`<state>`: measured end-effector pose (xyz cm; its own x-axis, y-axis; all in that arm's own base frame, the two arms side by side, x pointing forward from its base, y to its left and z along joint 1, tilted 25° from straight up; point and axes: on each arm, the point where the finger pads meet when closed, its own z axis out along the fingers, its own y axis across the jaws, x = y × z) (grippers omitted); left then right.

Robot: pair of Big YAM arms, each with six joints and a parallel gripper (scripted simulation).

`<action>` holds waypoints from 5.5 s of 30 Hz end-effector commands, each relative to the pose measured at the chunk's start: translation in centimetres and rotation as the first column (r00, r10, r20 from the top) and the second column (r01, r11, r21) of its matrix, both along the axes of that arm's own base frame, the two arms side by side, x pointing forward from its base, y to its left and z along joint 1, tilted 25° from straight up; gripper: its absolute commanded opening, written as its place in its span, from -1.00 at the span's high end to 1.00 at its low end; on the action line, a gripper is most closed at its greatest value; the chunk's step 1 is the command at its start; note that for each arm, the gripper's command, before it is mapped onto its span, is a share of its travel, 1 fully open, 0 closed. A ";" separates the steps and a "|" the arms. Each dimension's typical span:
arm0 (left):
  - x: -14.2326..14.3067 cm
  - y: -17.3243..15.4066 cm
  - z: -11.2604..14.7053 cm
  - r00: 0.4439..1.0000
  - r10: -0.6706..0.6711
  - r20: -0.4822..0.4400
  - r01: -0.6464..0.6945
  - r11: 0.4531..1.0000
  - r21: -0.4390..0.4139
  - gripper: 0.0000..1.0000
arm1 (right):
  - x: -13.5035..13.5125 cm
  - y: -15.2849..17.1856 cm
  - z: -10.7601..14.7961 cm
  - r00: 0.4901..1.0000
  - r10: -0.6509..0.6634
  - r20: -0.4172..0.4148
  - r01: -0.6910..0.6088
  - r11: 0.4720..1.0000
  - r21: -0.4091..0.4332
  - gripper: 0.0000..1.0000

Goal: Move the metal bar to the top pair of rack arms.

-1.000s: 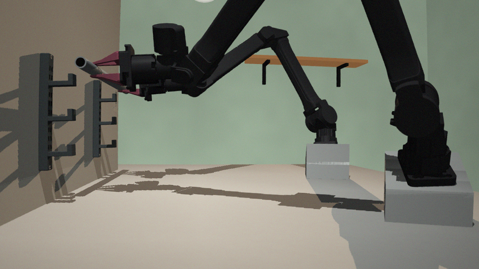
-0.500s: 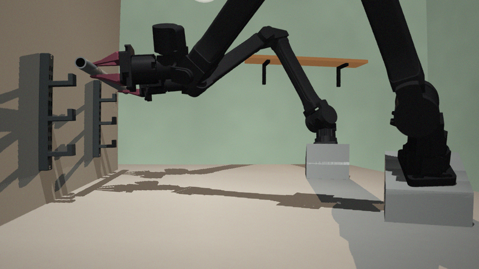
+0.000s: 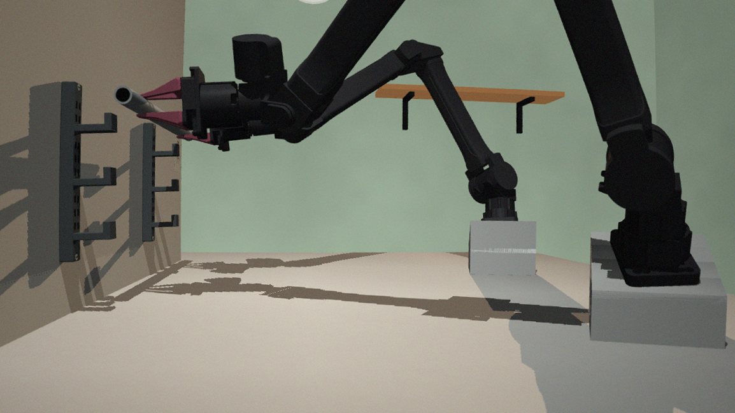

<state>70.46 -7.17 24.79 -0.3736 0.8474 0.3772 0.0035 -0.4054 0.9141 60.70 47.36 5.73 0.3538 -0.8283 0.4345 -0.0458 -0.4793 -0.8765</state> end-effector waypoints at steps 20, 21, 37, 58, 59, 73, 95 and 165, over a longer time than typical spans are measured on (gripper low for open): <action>0.8 -2.3 5.6 0.995 -0.039 0.094 0.039 0.999 0.004 1.00 | -1.2 3.0 4.7 0.994 0.058 0.094 -0.065 0.996 0.066 1.00; 0.8 -2.3 5.6 0.995 -0.039 0.094 0.039 0.999 0.004 1.00 | -1.2 3.0 4.7 0.994 0.058 0.094 -0.065 0.996 0.066 1.00; 0.6 -2.4 5.6 0.995 -0.039 0.094 0.039 0.999 0.004 1.00 | -1.5 2.8 4.6 0.994 0.058 0.094 -0.065 0.996 0.066 1.00; 0.1 -2.6 5.6 0.995 -0.039 0.094 0.039 0.999 0.004 1.00 | -1.7 2.7 4.5 0.994 0.058 0.094 -0.065 0.996 0.066 1.00; 0.1 -2.6 5.6 0.995 -0.039 0.094 0.039 0.999 0.004 1.00 | -1.7 2.7 4.5 0.994 0.058 0.094 -0.065 0.996 0.066 1.00; -0.4 -2.7 5.6 0.995 -0.039 0.094 0.039 0.999 0.004 1.00 | -1.8 2.7 4.5 0.994 0.058 0.094 -0.065 0.996 0.066 1.00; 0.0 -2.7 5.8 0.995 -0.039 0.094 0.039 0.999 0.004 1.00 | -1.4 3.0 4.6 0.994 0.058 0.094 -0.065 0.996 0.066 1.00; 4.6 -0.6 5.3 0.995 -0.039 0.094 0.039 0.999 0.004 1.00 | 3.1 4.4 3.5 0.994 0.058 0.094 -0.065 0.996 0.066 1.00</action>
